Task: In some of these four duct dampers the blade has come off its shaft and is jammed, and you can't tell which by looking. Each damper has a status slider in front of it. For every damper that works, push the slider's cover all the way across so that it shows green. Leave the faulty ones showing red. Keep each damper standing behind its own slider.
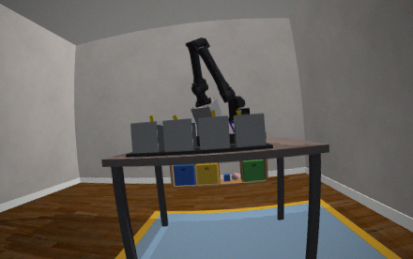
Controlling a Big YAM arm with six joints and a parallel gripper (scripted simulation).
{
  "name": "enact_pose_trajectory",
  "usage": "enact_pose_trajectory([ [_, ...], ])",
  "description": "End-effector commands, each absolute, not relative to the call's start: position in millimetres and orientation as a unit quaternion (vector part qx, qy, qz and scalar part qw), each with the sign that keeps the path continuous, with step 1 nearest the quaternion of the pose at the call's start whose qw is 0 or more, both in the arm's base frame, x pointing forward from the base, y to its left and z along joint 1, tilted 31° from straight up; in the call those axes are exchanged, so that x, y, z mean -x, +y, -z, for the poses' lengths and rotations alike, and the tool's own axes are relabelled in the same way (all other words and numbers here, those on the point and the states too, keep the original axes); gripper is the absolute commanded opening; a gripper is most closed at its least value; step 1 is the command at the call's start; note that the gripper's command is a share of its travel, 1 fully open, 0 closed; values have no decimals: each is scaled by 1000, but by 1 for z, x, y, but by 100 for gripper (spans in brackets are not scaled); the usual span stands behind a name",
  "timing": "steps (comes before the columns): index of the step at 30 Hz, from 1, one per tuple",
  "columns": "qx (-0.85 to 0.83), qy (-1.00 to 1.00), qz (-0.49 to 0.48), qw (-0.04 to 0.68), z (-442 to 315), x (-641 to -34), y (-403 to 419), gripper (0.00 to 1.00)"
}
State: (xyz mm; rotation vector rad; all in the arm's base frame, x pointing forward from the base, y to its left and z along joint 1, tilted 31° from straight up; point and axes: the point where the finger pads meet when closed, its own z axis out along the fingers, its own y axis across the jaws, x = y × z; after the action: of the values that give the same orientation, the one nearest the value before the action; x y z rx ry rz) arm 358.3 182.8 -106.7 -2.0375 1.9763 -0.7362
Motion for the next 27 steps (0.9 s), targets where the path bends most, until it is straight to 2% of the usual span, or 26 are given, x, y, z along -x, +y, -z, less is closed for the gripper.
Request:
enact_pose_trajectory([
  [1, 695, 668, 247, 101, 113, -357, 188, 0],
  [27, 695, 667, 248, 99, 114, -355, 196, 0],
])
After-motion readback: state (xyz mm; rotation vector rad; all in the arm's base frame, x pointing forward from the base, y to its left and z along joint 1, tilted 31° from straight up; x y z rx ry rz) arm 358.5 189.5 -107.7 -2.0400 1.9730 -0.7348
